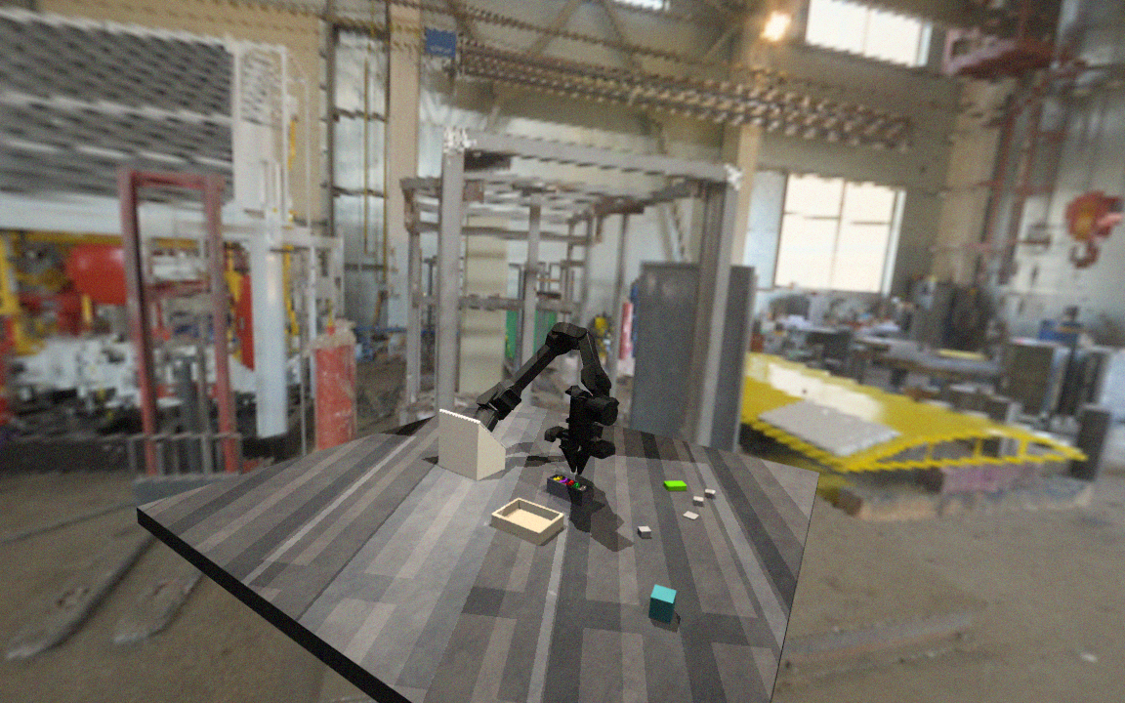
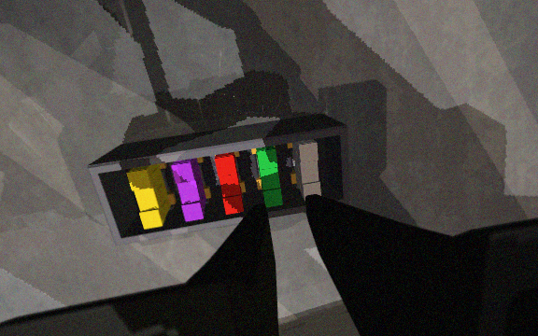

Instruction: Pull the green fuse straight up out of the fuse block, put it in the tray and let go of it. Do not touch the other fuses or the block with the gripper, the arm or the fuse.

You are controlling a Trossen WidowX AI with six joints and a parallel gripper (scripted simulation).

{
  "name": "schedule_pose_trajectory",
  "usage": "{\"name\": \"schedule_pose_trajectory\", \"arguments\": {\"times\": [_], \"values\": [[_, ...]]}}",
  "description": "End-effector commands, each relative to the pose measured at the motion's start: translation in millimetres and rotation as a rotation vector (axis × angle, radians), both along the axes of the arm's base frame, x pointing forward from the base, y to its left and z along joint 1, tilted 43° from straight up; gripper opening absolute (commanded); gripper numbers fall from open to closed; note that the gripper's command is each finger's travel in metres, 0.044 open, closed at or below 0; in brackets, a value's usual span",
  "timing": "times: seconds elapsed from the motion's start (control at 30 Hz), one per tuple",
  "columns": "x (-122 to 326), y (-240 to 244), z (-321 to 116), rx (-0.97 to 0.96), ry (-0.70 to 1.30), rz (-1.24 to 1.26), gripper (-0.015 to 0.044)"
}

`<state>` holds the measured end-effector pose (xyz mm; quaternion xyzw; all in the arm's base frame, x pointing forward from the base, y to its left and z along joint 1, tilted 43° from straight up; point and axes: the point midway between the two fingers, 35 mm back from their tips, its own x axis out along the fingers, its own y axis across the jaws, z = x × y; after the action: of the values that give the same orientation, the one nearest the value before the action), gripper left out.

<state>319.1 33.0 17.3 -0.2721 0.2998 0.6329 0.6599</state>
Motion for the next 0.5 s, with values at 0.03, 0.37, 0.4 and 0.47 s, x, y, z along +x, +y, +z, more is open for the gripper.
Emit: {"name": "schedule_pose_trajectory", "arguments": {"times": [0.03,0.37,0.4,0.47], "values": [[-1.0,4.6,-4.6,0.006,0.008,-0.001,0.0074],[-0.8,11.2,-11.8,0.006,0.008,-0.001,0.0074],[-0.9,11.8,-12.6,0.006,0.008,-0.001,0.0074],[-0.9,13.2,-14.0,0.006,0.008,-0.001,0.0074]]}}
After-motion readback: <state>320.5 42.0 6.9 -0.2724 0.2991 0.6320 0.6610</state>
